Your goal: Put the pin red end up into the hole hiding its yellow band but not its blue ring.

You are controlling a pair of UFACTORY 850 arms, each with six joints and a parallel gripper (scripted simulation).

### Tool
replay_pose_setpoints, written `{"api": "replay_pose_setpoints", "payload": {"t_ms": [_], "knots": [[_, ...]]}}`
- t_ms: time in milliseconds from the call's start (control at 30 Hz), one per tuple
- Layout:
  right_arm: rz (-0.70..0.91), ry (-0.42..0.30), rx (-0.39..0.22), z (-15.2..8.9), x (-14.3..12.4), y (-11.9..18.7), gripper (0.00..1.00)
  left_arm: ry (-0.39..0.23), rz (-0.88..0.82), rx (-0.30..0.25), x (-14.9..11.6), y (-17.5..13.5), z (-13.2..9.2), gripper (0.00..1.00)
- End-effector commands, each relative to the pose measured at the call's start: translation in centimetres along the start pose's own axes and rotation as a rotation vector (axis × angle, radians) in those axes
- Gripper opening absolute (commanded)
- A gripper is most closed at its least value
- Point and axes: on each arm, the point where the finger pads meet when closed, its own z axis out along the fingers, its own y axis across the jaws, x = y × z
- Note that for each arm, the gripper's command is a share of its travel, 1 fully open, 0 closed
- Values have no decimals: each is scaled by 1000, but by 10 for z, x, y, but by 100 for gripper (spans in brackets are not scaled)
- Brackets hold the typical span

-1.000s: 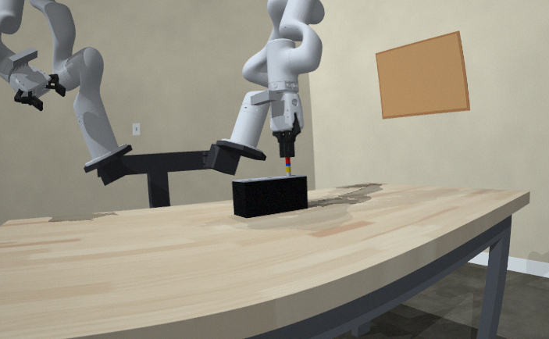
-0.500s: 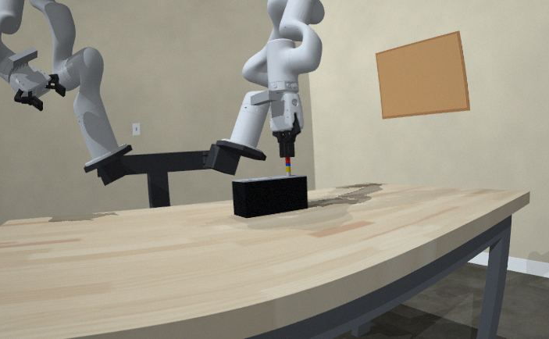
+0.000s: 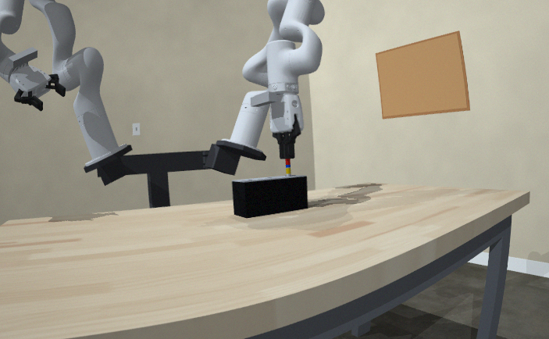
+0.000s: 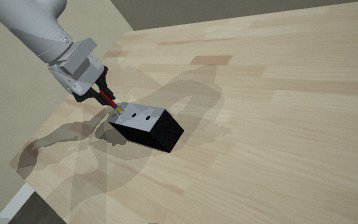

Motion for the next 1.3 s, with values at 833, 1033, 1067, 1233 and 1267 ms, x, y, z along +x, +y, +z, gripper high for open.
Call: {"api": "replay_pose_setpoints", "payload": {"t_ms": [833,1033,1067,1233,1267], "knots": [[-1,1,-1,0,1,0,100,1,0,2,-1,-1,-1,0],[-1,1,-1,0,1,0,100,2,0,2,-1,-1,3,0],[-1,1,-1,0,1,0,100,2,0,2,-1,-1,3,0],[-1,1,-1,0,1,0,100,2,0,2,-1,-1,3,0],[-1,1,-1,0,1,0,100,2,0,2,-1,-1,3,0]]}}
